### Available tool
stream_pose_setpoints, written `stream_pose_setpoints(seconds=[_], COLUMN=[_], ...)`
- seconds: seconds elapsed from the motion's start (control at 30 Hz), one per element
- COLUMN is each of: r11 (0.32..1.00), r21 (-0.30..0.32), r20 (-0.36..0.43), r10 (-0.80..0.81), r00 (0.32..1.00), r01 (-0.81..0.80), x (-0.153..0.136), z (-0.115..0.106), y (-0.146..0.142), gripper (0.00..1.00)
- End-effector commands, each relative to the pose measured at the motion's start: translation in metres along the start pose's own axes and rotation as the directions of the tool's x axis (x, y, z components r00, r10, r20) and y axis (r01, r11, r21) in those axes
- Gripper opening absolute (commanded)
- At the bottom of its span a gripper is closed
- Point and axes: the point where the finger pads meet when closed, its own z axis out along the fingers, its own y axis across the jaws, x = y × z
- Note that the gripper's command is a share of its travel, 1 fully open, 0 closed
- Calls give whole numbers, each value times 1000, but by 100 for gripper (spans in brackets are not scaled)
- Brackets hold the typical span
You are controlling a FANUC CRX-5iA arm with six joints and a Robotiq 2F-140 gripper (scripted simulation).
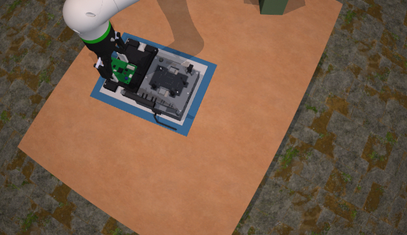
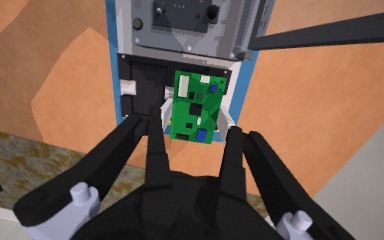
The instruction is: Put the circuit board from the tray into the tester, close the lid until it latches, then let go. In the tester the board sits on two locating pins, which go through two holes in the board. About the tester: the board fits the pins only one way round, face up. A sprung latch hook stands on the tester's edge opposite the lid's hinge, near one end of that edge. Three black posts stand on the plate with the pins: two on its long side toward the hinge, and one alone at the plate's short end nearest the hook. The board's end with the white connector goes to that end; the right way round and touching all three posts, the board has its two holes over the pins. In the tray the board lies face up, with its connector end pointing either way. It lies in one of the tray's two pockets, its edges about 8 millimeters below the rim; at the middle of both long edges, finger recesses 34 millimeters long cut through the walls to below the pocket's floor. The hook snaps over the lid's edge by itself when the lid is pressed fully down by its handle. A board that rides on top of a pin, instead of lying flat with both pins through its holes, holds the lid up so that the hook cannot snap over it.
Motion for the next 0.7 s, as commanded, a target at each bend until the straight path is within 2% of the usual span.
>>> stream_pose_setpoints(seconds=[0.0, 0.67], r11=[1000, 1000], r21=[0, 0], r20=[0, 0], r10=[0, 0], r00=[1000, 1000], r01=[0, 0], x=[0, 0], z=[-7, -15], y=[0, 0], gripper=[46, 46])
